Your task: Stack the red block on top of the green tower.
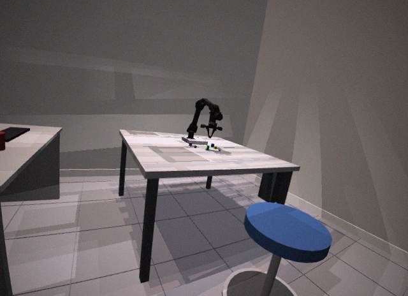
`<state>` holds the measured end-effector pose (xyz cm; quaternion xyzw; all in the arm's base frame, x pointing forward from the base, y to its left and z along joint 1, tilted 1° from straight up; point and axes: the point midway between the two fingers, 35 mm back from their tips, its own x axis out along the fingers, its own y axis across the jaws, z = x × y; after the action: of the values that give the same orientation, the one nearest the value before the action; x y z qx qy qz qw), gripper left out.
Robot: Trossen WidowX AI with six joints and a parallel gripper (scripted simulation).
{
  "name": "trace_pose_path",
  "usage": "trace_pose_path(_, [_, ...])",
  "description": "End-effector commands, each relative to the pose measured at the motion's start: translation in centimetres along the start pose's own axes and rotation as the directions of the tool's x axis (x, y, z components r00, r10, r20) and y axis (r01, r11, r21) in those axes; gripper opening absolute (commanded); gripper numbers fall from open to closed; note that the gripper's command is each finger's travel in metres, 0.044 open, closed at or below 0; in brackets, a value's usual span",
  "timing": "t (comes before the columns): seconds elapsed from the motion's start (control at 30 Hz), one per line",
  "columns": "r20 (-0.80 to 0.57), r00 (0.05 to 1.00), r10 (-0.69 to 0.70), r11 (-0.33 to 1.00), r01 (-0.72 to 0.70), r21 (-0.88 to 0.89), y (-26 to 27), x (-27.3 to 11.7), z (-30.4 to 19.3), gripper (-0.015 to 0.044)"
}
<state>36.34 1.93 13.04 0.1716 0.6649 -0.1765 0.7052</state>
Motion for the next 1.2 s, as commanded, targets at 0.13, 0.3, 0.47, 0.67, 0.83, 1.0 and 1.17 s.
trace_pose_path(0.13, [-0.008,1.0,-0.002,1.0,0.002,0.005,-0.1,3.3,-0.3,0.0])
trace_pose_path(0.3, [-0.009,1.0,-0.002,1.0,0.003,0.005,-0.1,3.9,-0.3,0.0])
trace_pose_path(0.47, [-0.009,1.0,-0.002,1.0,0.003,0.005,-0.1,5.1,-0.3,0.0])
trace_pose_path(0.67, [-0.009,1.0,-0.003,1.0,0.003,0.005,-0.1,7.0,-0.3,0.0])
trace_pose_path(0.83, [-0.009,1.0,-0.003,1.0,0.003,0.005,-0.1,6.9,-0.3,0.0])
trace_pose_path(1.0, [-0.009,1.0,-0.003,1.0,0.003,0.005,-0.1,6.9,-0.3,0.0])
trace_pose_path(1.17, [-0.009,1.0,-0.003,1.0,0.003,0.005,-0.1,6.9,-0.3,0.0])
